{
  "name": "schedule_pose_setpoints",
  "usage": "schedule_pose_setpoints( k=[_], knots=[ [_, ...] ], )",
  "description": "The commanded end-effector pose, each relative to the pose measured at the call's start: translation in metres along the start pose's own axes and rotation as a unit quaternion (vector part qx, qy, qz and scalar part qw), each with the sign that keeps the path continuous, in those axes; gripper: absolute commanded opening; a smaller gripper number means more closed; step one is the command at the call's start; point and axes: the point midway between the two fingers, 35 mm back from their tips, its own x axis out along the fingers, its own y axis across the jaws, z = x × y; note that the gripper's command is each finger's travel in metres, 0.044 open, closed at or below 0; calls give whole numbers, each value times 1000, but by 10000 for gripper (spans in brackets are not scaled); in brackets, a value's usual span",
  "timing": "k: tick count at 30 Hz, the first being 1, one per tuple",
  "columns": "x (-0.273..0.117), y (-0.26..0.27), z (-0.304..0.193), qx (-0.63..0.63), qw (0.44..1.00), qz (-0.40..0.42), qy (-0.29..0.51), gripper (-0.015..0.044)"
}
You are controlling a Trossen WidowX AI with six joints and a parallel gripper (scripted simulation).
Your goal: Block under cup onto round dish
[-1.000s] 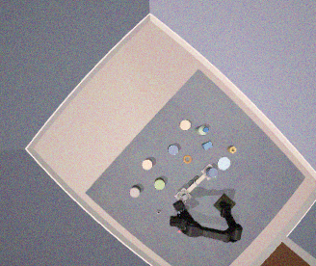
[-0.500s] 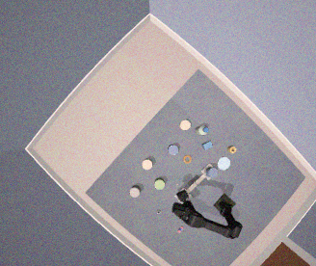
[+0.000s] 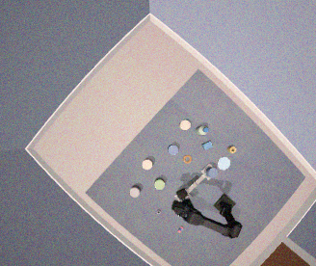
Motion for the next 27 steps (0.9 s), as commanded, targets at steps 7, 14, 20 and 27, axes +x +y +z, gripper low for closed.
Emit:
schedule_pose_setpoints(
  k=[7,14,20,27],
  knots=[
    [18,0,-1,-1,1000,0,1,260],
    [25,0,-1,-1,1000,0,1,234],
    [25,0,-1,-1,1000,0,1,115],
    [25,0,-1,-1,1000,0,1,30]
  ],
)
